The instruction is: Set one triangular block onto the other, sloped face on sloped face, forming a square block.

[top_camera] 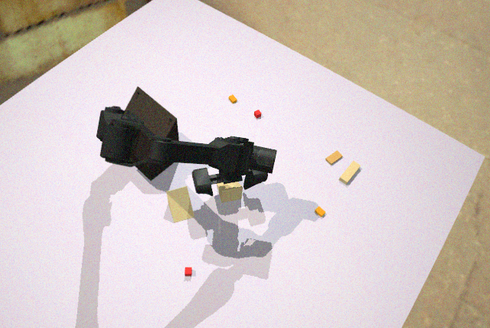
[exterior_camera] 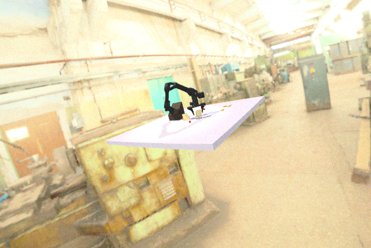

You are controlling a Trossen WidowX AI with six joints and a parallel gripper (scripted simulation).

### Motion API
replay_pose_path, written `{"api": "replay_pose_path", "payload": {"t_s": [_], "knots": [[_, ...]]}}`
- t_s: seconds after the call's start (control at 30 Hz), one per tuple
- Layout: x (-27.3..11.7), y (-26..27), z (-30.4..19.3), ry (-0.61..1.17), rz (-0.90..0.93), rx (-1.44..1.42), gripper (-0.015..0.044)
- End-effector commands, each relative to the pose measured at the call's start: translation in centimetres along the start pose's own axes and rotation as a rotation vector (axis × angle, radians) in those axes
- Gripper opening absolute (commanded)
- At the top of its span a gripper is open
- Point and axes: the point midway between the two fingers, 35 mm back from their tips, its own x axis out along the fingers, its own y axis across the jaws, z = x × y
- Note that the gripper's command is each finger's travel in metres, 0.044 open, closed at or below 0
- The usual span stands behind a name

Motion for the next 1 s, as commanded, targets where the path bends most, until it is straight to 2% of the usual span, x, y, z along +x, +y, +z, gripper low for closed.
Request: {"api": "replay_pose_path", "payload": {"t_s": [0.0,0.07,0.43,0.7,0.97], "knots": [[-4.1,-0.4,-0.1,0.006,-0.020,0.006,0.0440],[-5.3,-0.3,-0.1,0.006,-0.020,0.006,0.0440],[-5.2,-0.6,-0.3,0.009,-0.029,0.070,0.0440],[-5.9,-0.9,-1.6,-0.103,0.025,0.859,0.0440],[-6.7,-0.9,-2.9,-0.174,0.168,1.663,0.0440]]}}
